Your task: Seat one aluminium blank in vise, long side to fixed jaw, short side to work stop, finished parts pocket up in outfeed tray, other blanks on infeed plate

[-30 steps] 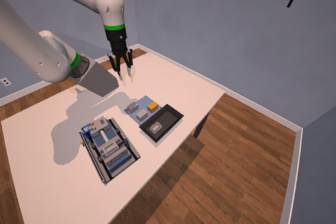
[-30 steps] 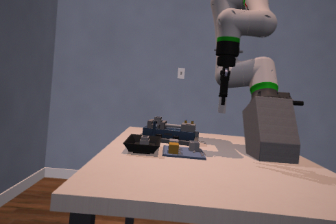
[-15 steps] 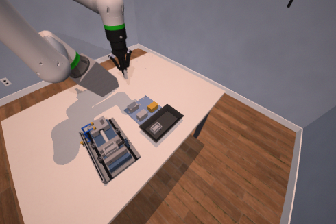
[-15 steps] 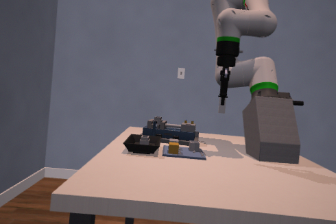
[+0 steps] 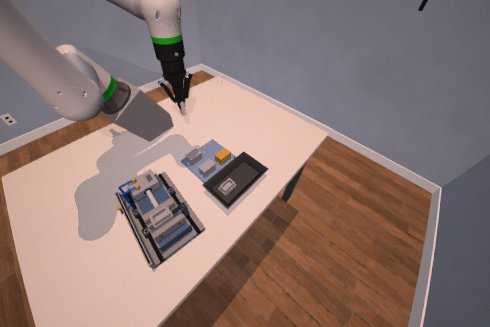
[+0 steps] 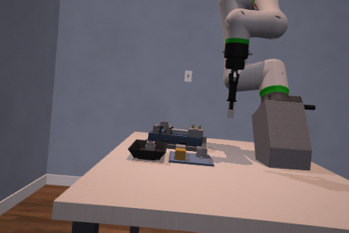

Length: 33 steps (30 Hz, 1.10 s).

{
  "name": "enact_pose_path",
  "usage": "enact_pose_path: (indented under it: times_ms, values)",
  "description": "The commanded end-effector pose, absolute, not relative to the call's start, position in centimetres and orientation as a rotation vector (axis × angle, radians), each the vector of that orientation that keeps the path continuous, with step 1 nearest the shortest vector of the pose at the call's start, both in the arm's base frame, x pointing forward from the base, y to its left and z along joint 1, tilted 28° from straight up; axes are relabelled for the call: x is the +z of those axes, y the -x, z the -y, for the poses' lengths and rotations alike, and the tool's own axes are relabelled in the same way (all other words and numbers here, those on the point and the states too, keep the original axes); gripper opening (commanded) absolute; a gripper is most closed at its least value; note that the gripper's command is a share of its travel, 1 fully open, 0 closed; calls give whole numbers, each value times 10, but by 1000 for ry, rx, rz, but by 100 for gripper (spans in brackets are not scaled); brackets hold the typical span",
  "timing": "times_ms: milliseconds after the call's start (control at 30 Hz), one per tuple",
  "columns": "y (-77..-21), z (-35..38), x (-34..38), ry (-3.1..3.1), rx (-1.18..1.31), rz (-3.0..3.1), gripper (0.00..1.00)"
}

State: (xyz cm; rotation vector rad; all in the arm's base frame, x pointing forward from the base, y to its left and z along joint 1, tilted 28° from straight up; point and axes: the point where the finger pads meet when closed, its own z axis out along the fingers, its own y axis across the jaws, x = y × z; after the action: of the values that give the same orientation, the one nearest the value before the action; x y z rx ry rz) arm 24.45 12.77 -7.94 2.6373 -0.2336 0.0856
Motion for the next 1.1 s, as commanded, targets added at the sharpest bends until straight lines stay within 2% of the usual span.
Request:
enact_pose_path:
  times_ms: [0, 1067]
  values:
    - [-245, -128, -80, -2638, 86, 234, 0]
    - [-246, -106, -119, -2638, 86, 234, 0]
